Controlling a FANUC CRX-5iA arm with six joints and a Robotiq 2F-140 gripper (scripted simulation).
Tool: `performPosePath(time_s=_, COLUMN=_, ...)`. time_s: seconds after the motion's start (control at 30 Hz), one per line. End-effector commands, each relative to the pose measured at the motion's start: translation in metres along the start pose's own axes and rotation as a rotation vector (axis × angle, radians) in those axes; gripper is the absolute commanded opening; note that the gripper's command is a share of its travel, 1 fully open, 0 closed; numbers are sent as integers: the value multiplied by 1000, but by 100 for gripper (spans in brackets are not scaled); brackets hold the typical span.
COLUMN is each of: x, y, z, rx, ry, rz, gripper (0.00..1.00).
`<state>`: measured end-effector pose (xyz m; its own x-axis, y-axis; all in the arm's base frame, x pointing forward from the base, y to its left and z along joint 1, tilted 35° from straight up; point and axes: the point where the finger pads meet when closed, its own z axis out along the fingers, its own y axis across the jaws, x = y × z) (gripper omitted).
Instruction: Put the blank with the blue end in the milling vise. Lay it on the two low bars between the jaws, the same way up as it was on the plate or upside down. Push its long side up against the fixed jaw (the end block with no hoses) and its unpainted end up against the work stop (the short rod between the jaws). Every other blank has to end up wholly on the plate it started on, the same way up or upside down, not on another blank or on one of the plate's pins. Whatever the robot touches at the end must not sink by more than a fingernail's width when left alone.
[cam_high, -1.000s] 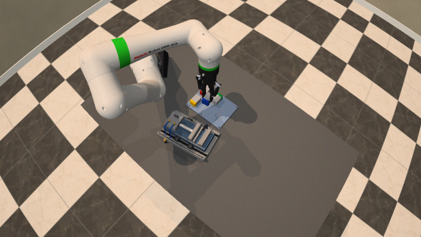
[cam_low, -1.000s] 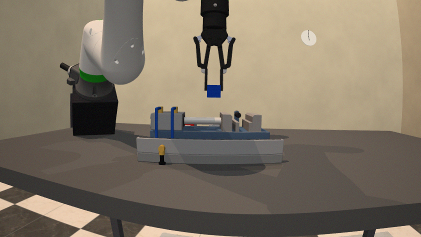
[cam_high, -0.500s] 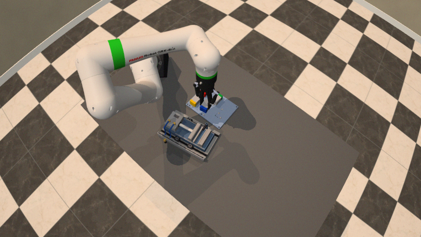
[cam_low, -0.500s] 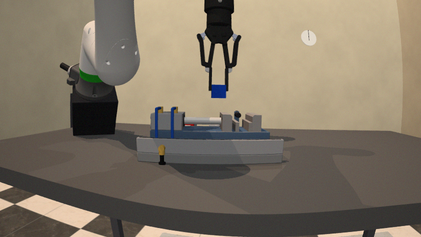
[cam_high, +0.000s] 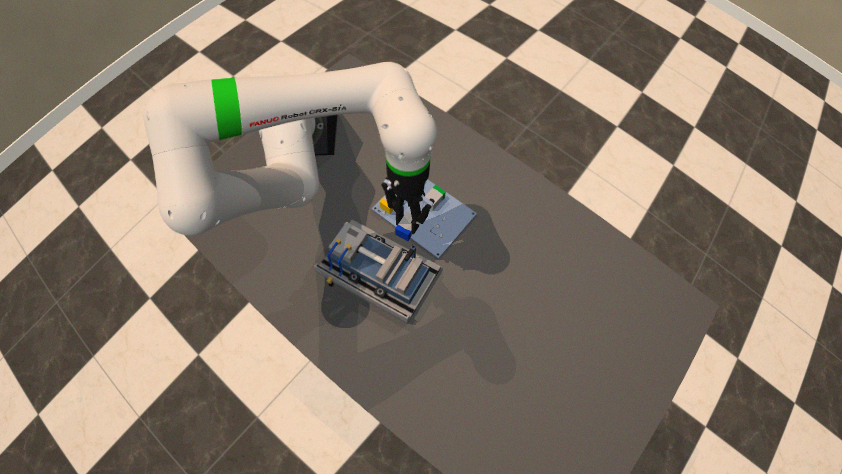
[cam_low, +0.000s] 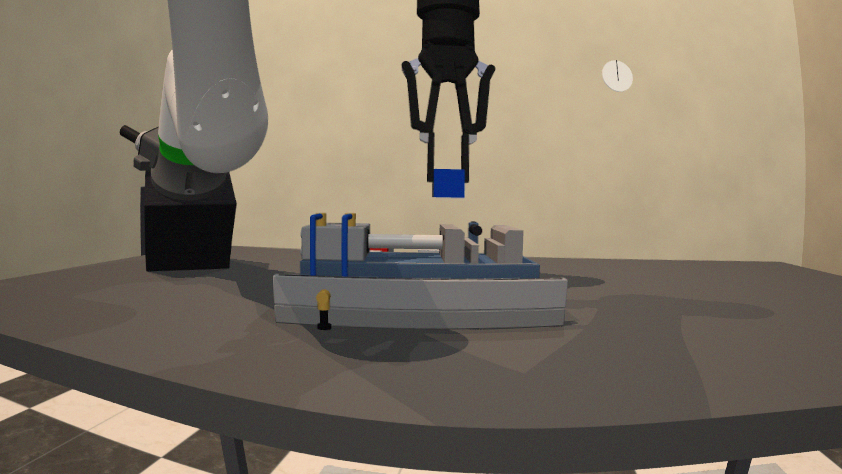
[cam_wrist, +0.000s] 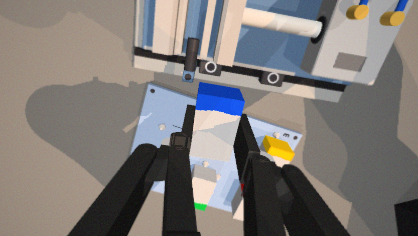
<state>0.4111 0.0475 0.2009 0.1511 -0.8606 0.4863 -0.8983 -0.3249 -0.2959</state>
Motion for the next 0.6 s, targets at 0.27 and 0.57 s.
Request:
performPosePath(time_s=0.27, x=29, y=-9, z=1, rx=1, ry=-1, rz=0, gripper=10)
performPosePath(time_s=0.57, x=48, y=-15, z=1, rx=1, ry=0, rz=0, gripper=10)
